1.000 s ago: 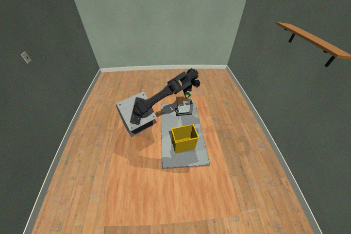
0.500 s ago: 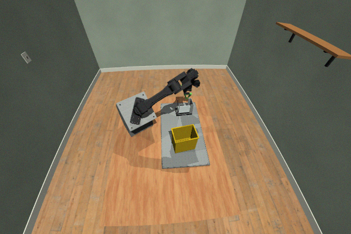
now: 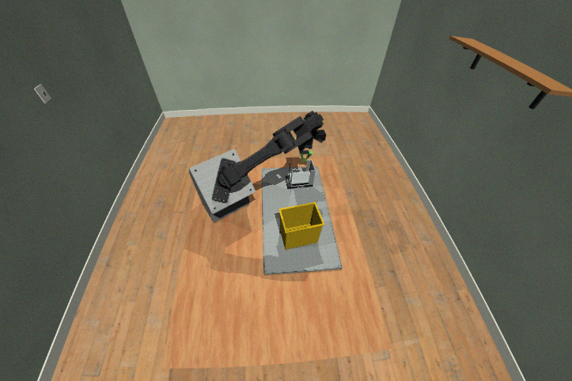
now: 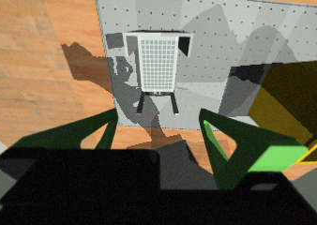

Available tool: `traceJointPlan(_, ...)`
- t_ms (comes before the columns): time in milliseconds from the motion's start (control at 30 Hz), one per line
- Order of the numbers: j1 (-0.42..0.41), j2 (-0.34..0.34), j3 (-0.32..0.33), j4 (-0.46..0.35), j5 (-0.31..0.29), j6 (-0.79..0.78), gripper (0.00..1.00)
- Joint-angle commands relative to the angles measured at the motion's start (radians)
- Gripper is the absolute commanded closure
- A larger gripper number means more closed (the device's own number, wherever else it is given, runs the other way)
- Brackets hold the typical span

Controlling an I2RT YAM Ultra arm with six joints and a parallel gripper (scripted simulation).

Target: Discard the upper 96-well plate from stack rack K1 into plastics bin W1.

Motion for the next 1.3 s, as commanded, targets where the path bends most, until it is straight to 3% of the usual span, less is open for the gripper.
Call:
traceJointPlan(0, 0.008, -0.014, 0.029, 0.025, 0.012, -0.008, 0.00)
traceJointPlan(100, 0.000, -0.009, 0.026, 0.031, 0.012, -0.011, 0.00)
traceJointPlan(200, 0.007, 0.008, -0.026, 0.052, 0.013, -0.022, 0.00)
traceJointPlan(1267, -0.060, 0.020, -0.100, 0.231, 0.019, -0.112, 0.00)
